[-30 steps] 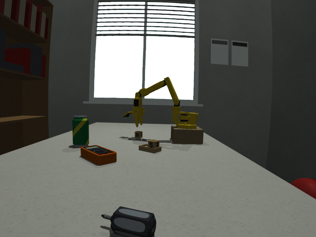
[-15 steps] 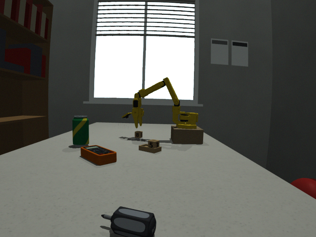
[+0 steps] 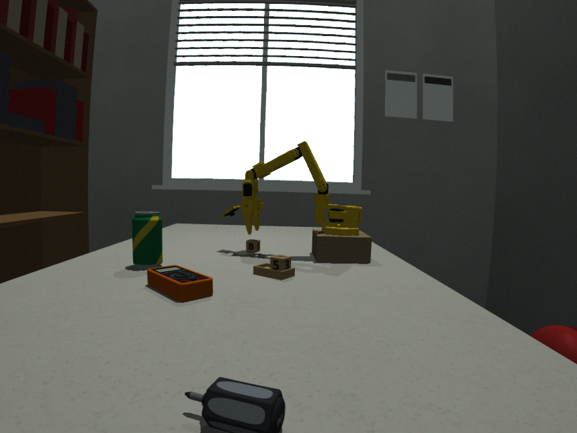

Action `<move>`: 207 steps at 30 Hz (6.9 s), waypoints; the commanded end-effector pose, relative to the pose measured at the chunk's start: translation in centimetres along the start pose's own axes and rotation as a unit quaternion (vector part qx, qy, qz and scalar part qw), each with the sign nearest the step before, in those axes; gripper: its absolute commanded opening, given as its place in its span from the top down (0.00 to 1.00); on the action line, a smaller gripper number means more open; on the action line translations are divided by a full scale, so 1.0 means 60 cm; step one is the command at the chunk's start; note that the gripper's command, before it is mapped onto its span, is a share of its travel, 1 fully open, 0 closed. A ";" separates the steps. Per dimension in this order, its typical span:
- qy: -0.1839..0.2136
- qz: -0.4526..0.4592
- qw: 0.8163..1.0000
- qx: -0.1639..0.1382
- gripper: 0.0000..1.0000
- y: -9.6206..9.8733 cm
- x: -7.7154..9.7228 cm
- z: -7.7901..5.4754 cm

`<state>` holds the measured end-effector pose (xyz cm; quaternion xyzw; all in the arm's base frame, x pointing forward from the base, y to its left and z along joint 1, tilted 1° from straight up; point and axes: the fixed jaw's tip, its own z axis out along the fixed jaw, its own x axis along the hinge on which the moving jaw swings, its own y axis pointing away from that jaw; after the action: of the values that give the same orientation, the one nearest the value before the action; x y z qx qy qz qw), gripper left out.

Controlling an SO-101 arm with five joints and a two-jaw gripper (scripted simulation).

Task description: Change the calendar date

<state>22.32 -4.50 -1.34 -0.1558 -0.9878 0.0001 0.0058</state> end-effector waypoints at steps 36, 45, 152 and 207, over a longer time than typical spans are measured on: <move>-0.003 -0.001 1.000 -0.001 0.65 0.005 -0.002 0.067; -0.003 -0.001 1.000 -0.001 0.65 0.005 -0.002 0.068; -0.002 -0.001 1.000 -0.001 1.00 -0.005 -0.003 -0.005; -0.251 -0.006 0.968 -0.016 1.00 -0.004 -0.015 -0.001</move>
<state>22.58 -5.08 -1.57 -0.1517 -0.9663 0.0209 -0.2071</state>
